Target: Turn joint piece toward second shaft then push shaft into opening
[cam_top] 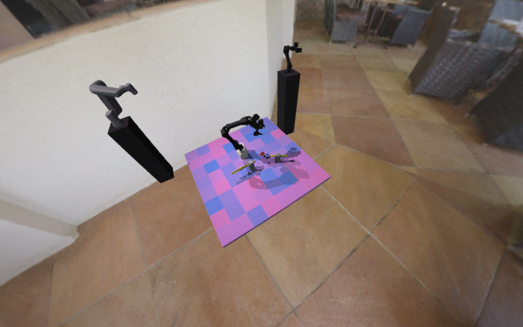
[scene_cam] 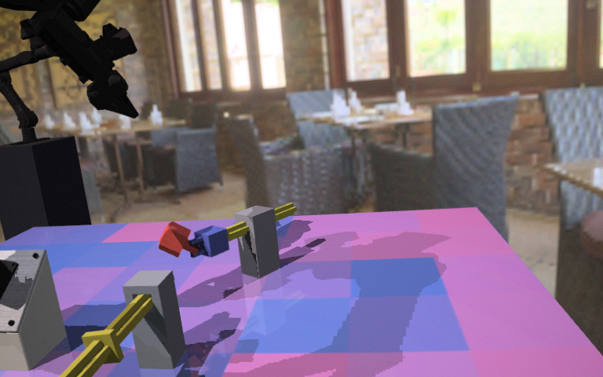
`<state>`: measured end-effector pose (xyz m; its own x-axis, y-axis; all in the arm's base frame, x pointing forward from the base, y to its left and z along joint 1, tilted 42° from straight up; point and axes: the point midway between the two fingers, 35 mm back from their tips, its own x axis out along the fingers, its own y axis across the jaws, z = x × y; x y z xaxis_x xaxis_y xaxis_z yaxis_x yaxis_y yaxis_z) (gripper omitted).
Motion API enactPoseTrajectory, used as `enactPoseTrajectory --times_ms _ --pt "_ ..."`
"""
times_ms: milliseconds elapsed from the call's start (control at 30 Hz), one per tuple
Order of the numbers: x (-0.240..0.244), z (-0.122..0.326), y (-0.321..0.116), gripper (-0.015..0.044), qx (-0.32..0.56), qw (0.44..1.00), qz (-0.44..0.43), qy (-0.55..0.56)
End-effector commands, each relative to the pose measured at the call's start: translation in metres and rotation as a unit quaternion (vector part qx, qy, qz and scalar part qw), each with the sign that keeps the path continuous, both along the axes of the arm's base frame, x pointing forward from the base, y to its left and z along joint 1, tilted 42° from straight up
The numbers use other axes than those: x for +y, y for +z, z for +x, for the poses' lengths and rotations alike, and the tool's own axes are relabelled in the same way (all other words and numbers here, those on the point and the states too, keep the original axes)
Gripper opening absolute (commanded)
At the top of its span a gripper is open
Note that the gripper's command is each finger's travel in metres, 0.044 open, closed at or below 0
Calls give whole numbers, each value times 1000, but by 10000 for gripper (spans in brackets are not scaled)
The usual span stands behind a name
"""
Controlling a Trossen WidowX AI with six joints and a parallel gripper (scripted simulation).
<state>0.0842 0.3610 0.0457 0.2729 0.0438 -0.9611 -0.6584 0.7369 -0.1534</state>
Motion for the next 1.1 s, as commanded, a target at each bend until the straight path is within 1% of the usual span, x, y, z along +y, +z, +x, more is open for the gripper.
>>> enactPoseTrajectory --times_ms 0,333,733,967,1067 --pt "-25 11 -14 440 2 997 -50 -58" --pt "-81 30 -31 440 -1 970 -156 -184" --pt "-145 42 -33 440 -23 906 -279 -317" --pt "-148 43 -33 440 -23 902 -287 -323" --pt "-150 45 -36 440 2 900 -307 -309"
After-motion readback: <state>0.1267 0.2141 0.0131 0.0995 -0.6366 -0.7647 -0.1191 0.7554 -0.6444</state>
